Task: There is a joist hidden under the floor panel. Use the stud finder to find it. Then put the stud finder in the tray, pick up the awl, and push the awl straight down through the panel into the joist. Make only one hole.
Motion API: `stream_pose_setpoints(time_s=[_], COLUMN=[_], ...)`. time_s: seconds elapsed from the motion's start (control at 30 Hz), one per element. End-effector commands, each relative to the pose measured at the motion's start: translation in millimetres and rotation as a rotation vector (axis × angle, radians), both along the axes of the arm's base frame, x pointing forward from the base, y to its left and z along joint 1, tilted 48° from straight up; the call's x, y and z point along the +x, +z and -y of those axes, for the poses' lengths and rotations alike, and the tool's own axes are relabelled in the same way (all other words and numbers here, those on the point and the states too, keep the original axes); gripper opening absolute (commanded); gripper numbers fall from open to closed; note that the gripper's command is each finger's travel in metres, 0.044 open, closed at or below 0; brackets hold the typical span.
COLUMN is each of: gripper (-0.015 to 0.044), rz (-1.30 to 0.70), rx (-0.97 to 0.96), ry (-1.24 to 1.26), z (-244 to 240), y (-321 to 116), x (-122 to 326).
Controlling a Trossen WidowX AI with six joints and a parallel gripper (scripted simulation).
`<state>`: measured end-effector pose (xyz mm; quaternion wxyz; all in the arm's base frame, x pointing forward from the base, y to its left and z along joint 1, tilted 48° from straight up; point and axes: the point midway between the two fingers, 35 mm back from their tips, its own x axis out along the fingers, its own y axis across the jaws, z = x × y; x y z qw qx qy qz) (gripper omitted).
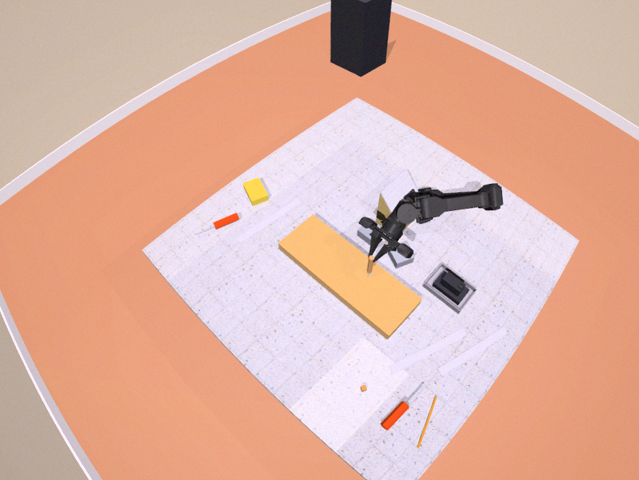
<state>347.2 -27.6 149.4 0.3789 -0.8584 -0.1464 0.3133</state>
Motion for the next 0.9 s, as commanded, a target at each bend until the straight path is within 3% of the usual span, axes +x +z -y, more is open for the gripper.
stream_pose_setpoints(time_s=[0.0, 0.87], gripper=[0.0000, 0.0000], rz=[-0.008, -0.007], rx=[0.002, 0.002], ry=[-0.007, -0.007], z=[-2, -16], y=[-5, -17], x=[-1, -2])
